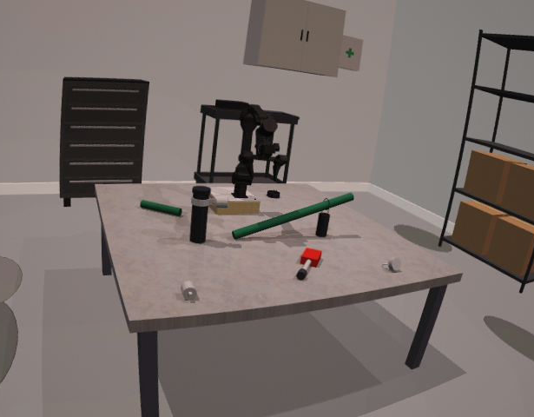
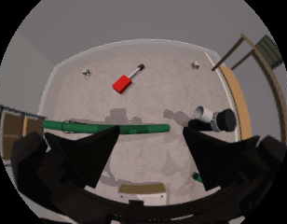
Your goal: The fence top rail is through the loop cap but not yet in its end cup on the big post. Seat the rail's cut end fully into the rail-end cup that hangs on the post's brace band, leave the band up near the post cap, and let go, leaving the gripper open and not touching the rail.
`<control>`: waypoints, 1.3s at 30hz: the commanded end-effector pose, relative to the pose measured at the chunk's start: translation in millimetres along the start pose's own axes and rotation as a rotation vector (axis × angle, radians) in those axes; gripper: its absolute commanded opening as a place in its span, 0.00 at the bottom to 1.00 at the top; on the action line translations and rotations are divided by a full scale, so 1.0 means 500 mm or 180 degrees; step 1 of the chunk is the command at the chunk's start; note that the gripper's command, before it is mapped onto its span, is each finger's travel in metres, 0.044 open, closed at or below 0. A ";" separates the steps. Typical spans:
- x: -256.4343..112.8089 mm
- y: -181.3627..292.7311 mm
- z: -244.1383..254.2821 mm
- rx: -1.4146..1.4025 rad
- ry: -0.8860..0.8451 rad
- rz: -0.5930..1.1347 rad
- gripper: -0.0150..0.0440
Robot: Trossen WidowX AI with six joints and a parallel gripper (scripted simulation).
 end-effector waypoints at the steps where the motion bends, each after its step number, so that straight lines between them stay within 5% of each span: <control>1: 0.015 -0.001 -0.036 -0.0523 0.0032 0.0034 1.00; 18: 0.080 0.046 -0.267 -0.4011 0.0202 0.0382 1.00; 39: 0.100 0.057 -0.266 -0.4050 0.0202 0.0387 1.00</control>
Point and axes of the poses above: the point midway between the two fingers, 35 mm back from their tips, its own x axis out along the fingers, its own z axis across the jaws, y = z × x, the point moved 6 cm from there along -x, back along the fingers, and after that the axes turned 14 degrees about -x, right-handed, at the moved point
